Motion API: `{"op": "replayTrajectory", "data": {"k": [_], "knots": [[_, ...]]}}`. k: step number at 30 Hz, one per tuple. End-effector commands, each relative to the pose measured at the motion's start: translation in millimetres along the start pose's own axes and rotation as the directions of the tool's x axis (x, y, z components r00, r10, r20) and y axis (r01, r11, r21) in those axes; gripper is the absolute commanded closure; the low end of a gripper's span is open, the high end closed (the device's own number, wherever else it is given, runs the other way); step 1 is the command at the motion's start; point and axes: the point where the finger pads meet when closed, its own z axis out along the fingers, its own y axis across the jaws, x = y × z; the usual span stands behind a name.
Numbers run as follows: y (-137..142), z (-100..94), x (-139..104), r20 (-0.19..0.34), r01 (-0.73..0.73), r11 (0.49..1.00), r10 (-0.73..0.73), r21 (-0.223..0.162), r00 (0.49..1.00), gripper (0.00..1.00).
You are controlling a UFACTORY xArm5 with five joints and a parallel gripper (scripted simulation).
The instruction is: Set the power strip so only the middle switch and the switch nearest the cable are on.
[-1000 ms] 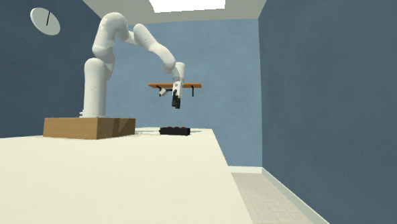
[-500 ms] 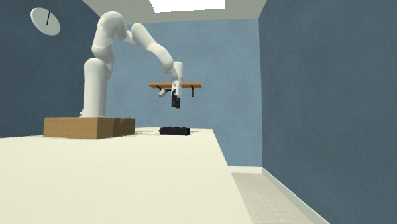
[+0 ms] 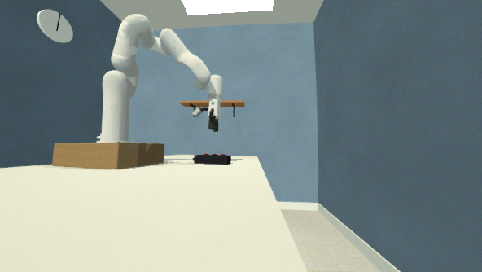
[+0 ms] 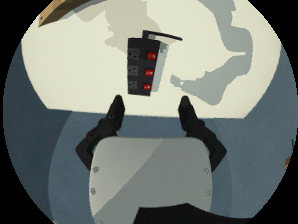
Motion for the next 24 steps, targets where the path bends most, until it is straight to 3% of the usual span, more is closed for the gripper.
{"op": "replayTrajectory", "data": {"k": [1,6,10,12,16,24], "knots": [[0,0.7,-2,0.003,0.092,0.996,-0.092,-0.001,0.996,0.00],[-1,5.0,-2,0.004,0.290,0.957,-0.290,-0.001,0.957,0.00],[-2,9.8,-3,0.004,0.496,0.868,-0.496,0.000,0.868,0.00],[-2,9.8,-3,0.004,0.496,0.868,-0.496,0.000,0.868,0.00],[-3,15.6,-4,0.003,0.702,0.713,-0.702,0.001,0.713,0.00],[-6,29.2,-6,0.002,0.918,0.398,-0.918,0.001,0.398,0.00]]}}
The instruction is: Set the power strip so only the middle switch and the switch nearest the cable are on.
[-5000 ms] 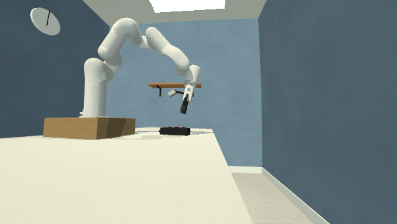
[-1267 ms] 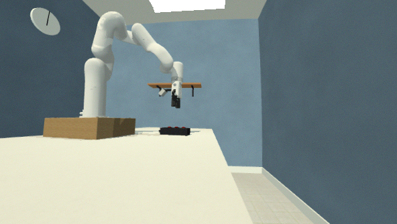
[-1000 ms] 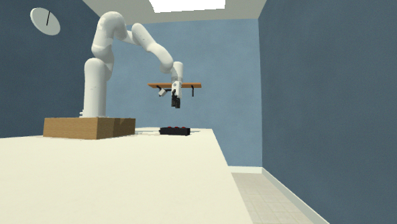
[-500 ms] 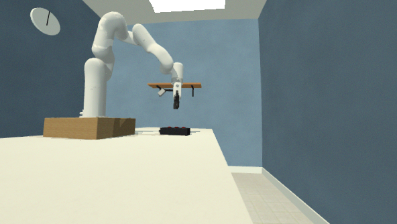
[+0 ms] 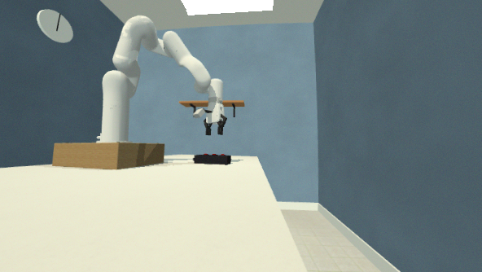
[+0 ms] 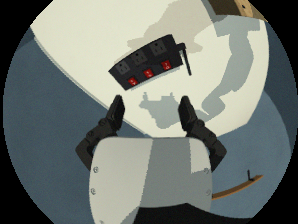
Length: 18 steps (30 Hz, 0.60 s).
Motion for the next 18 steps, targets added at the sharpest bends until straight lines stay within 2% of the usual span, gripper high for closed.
{"op": "replayTrajectory", "data": {"k": [1,3,5,6,11,18], "knots": [[-3,7.6,0,0.004,0.275,0.961,-0.275,0.004,0.961,0.00],[-4,11.2,0,0.003,0.368,0.930,-0.368,0.004,0.930,0.00],[-4,11.2,0,0.003,0.368,0.930,-0.368,0.004,0.930,0.00],[-4,12.9,0,0.002,0.498,0.867,-0.498,0.004,0.867,0.00],[-6,21.2,2,0.001,0.678,0.735,-0.678,0.004,0.735,0.00],[-9,30.7,3,0.000,0.887,0.462,-0.887,0.003,0.462,0.00]]}}
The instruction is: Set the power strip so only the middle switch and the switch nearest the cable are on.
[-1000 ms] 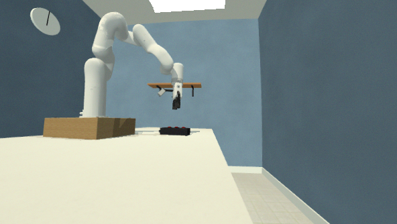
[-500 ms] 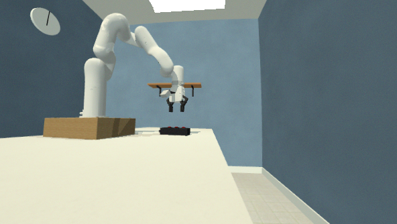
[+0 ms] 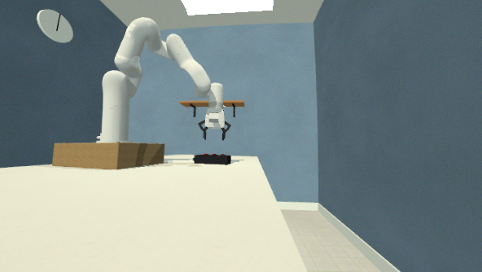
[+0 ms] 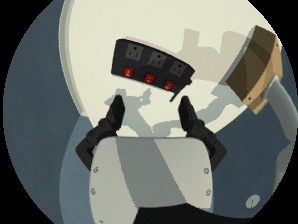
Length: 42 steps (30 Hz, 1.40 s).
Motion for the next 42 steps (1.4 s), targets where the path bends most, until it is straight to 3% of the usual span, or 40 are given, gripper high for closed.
{"op": "replayTrajectory", "data": {"k": [1,4,5,8,12,19,21,22,23,24,42], "knots": [[-1.7,5.2,1.6,-0.001,0.275,0.961,-0.275,0.006,0.961,0.00],[-1.7,6.3,1.9,-0.001,0.322,0.947,-0.322,0.005,0.947,0.00],[-1.7,7.2,2.1,-0.002,0.455,0.891,-0.455,0.005,0.891,0.00],[-1.7,9.5,2.8,-0.003,0.564,0.826,-0.564,0.005,0.826,0.00],[-1.7,11.5,3.4,-0.004,0.715,0.699,-0.715,0.005,0.699,0.00],[-1.7,12.7,3.7,-0.007,0.910,0.415,-0.910,0.005,0.415,0.00],[-1.7,12.7,3.7,-0.007,0.910,0.415,-0.910,0.005,0.415,0.00],[-1.7,12.7,3.7,-0.008,0.934,0.356,-0.934,0.005,0.356,0.00],[-1.7,12.7,3.7,-0.008,0.935,0.356,-0.934,0.005,0.356,0.00],[-1.7,12.7,3.7,-0.008,0.935,0.356,-0.934,0.005,0.356,1.00],[-1.7,12.7,3.7,-0.008,0.935,0.356,-0.934,0.005,0.356,1.00]]}}
